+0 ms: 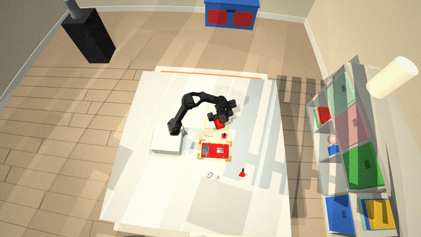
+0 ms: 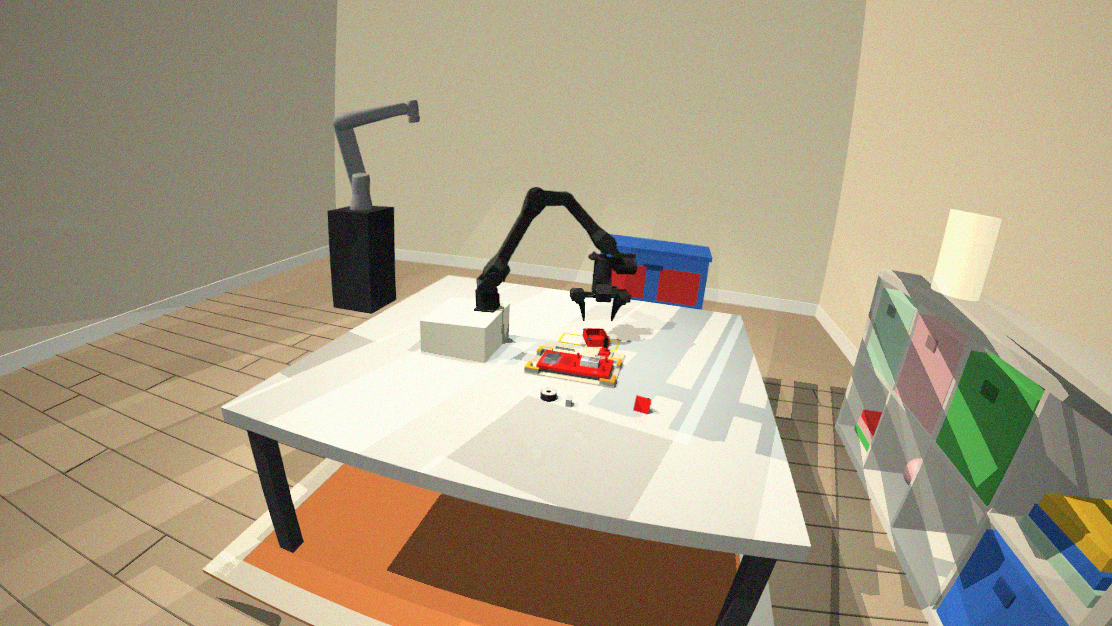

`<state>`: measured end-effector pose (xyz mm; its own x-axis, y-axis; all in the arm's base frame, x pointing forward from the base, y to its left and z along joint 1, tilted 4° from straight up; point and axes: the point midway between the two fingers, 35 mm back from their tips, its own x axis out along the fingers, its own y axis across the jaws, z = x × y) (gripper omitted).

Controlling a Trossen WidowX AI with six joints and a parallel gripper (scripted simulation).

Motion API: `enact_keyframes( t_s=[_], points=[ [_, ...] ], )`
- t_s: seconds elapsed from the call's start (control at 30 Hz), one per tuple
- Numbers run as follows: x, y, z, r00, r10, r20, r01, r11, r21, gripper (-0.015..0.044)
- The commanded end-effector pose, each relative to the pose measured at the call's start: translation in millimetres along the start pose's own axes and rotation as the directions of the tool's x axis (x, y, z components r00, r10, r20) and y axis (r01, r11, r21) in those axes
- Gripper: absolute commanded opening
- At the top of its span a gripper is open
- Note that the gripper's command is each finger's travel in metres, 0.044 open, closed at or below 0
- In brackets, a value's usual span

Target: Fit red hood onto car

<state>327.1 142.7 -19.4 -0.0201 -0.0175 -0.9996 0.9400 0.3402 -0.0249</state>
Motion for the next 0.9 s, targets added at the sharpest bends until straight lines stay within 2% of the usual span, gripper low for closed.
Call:
enact_keyframes(
  t_s=[0.0,0.87],
  points=[
    [3.2,0.0,1.1,1.0,0.0,0.006,0.0,1.0,0.001,0.044],
    [19.1,-0.5,1.3,1.0,-0.001,0.006,0.001,1.0,0.001,0.044]
  ],
)
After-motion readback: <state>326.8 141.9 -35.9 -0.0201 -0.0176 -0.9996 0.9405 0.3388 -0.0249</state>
